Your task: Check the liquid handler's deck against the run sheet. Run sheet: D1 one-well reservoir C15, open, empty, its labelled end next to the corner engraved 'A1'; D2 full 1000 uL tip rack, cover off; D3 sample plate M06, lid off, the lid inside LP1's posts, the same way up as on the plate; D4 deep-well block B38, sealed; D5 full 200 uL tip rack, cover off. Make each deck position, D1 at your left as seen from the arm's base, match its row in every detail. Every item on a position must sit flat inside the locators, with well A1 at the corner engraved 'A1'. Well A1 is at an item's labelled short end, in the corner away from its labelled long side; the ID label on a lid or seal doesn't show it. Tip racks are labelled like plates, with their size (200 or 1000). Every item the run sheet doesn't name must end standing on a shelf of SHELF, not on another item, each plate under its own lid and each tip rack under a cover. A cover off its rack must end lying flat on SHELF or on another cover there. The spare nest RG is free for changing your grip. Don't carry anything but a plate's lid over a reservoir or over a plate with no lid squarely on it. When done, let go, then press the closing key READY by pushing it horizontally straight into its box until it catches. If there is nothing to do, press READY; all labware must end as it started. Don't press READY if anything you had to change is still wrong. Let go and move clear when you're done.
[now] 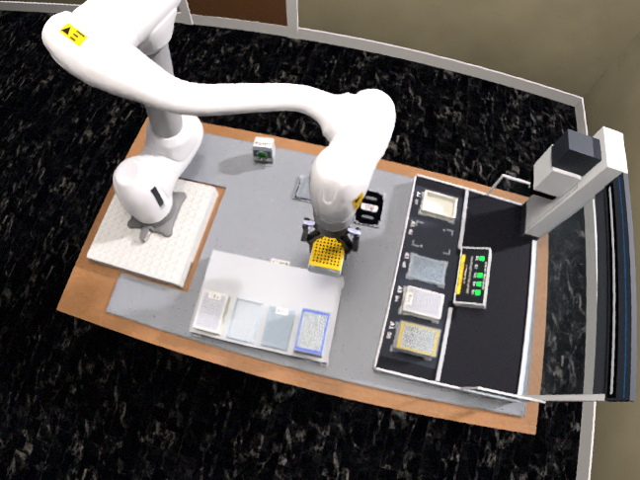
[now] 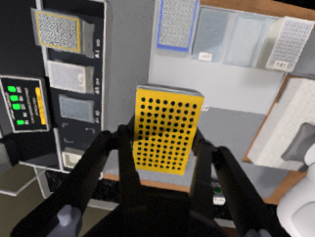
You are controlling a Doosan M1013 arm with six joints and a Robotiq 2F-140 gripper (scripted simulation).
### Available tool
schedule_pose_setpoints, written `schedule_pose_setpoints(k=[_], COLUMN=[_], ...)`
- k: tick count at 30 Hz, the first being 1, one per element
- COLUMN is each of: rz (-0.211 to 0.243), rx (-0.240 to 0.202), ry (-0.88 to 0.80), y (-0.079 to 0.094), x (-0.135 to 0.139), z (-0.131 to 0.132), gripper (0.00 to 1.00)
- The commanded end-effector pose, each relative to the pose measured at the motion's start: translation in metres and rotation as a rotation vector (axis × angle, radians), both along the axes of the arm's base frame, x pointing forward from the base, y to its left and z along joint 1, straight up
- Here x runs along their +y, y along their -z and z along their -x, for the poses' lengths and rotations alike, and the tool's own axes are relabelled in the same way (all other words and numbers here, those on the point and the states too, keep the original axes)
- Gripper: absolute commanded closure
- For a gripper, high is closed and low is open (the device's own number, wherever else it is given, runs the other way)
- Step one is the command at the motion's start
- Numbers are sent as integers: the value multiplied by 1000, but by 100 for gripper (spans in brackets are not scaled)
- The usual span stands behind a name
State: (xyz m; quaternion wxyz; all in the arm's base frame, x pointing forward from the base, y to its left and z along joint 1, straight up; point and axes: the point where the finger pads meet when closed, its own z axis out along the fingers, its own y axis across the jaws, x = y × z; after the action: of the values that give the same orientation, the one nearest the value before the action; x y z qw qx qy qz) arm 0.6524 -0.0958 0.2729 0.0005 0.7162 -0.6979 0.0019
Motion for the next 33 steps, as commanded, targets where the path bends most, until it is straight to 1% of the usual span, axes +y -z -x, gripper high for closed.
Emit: schedule_pose_setpoints(k=[1,5,7,13,33], rz=[-1,-1,-1,0,0], rx=[-1,-1,-1,-1,-1], ry=[0,0,0,0,0], y=[-1,-1,-1,-1,-1], x=[-18,-38,-38,-66,-66], z=[0,0,0,0,0], gripper=[90,90,90,90,90])
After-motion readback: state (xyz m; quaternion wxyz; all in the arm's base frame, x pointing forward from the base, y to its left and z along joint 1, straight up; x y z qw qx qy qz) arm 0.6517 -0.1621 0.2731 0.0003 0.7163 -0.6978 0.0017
